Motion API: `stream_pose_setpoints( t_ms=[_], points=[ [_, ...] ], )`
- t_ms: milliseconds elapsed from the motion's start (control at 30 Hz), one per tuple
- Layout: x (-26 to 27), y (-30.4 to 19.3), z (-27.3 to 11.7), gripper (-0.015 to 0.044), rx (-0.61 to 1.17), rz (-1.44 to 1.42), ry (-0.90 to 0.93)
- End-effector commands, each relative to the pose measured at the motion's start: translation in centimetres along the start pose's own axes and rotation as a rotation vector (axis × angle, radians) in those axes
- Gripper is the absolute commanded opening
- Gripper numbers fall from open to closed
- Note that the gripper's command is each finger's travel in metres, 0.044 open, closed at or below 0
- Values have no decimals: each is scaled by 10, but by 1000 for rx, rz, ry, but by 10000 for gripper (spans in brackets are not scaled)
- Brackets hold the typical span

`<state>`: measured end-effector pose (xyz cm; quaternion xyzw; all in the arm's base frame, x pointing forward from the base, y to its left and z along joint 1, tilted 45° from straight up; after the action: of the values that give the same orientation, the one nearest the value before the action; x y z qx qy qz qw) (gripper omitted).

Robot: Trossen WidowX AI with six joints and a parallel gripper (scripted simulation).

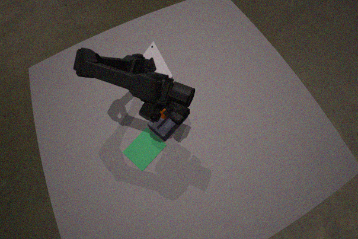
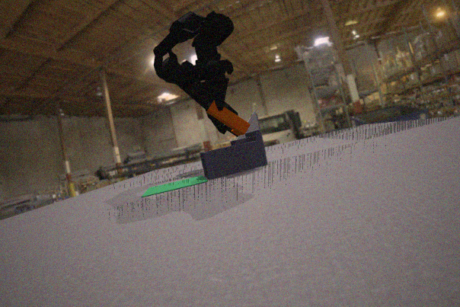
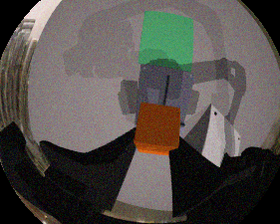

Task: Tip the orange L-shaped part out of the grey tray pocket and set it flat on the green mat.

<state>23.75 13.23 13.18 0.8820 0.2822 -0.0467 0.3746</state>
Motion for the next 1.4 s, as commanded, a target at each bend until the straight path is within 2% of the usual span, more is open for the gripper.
stream_pose_setpoints(
  t_ms=[0,1067,1367],
  points=[
    [0,5,-3,0,6,5,3],
    [-20,159,1,0,-2,8,3],
    [-21,165,4,0,-3,9,3]
  ],
)
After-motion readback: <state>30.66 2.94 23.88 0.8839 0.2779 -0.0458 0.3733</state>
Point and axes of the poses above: the point midway between the two fingers, 35 mm back from their tips, its own z axis out along the fingers, its own x axis across the jaws, y = z × x, the point moved 6 cm from there along -z, back along the fingers, and after that the axes turned 2 degrees about -z, right-handed, at the moved point
